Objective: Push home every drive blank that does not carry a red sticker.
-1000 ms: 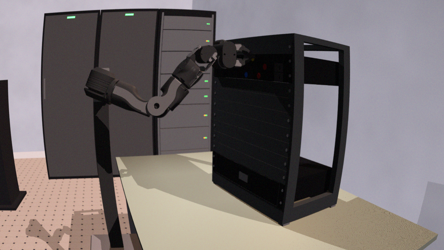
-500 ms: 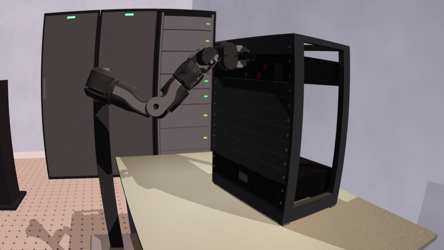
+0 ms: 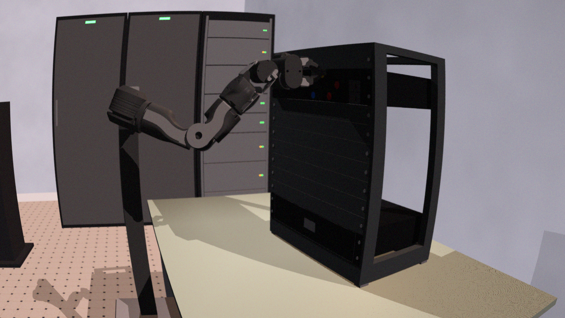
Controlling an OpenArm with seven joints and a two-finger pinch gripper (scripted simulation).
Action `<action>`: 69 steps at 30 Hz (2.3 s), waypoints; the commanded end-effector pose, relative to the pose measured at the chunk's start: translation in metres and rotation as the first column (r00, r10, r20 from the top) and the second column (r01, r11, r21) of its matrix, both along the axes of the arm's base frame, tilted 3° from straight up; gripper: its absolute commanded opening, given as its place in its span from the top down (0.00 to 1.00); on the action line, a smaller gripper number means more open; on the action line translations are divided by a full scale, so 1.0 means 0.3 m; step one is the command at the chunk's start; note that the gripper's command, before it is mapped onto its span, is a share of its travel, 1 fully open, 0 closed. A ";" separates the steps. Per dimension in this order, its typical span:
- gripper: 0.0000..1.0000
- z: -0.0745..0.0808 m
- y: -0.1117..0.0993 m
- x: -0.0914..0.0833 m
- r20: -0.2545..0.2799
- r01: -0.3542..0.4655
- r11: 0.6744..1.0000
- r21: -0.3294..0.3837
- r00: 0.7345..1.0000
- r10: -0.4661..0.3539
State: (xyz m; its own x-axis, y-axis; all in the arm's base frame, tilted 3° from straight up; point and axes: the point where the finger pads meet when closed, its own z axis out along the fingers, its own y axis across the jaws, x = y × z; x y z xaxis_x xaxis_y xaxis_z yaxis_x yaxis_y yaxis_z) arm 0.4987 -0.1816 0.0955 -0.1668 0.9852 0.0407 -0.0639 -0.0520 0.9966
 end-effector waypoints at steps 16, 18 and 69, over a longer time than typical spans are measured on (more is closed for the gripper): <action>1.00 -0.037 -0.021 -0.027 -0.033 0.024 1.000 -0.001 0.999 -0.024; 1.00 -0.040 -0.026 -0.057 -0.033 0.024 1.000 -0.001 0.999 -0.024; 1.00 -0.068 -0.072 -0.342 -0.037 0.024 1.000 0.000 0.999 -0.024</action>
